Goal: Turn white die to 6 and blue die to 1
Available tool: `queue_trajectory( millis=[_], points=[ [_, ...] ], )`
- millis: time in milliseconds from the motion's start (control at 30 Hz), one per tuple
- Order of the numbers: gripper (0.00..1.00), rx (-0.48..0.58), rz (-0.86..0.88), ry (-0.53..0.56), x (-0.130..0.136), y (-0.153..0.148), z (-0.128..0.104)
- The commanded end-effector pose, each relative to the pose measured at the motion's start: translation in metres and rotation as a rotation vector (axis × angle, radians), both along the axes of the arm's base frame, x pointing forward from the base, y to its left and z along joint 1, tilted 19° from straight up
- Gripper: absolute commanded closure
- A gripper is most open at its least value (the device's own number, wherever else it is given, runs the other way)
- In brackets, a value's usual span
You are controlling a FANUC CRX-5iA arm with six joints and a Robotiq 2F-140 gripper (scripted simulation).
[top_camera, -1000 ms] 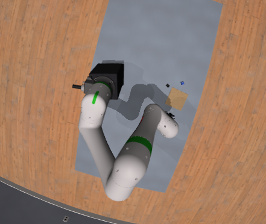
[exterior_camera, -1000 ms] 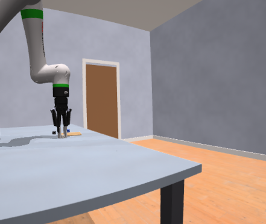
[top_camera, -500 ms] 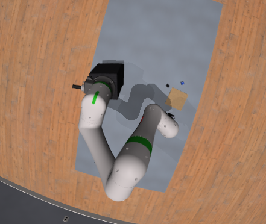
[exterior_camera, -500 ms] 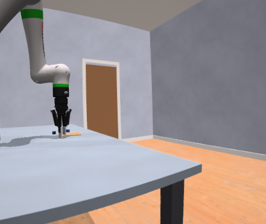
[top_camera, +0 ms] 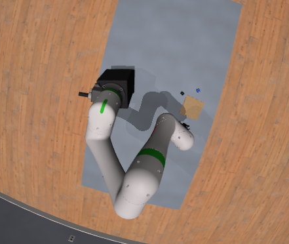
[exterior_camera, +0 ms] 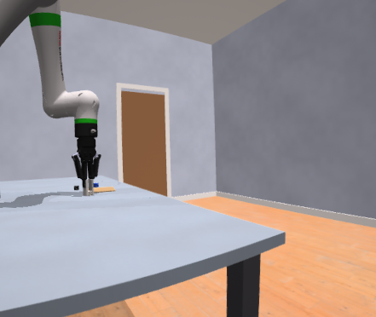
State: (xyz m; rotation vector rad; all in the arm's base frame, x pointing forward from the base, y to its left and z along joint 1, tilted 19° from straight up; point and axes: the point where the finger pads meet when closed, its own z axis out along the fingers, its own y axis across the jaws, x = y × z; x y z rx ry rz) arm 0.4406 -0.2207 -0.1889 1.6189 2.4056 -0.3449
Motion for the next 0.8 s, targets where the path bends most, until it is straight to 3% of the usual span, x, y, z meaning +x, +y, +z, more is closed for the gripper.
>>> queue_trajectory(
  millis=[0, 567, 767],
  points=[
    [0.91, 0.0, 0.0, 0.0, 0.0, 0.0, 0.0],
    [0.91, 0.0, 0.0, 0.0, 0.0, 0.0, 0.001],
    [0.91, 0.0, 0.0, 0.0, -0.001, 0.006, 0.018]
  ],
)
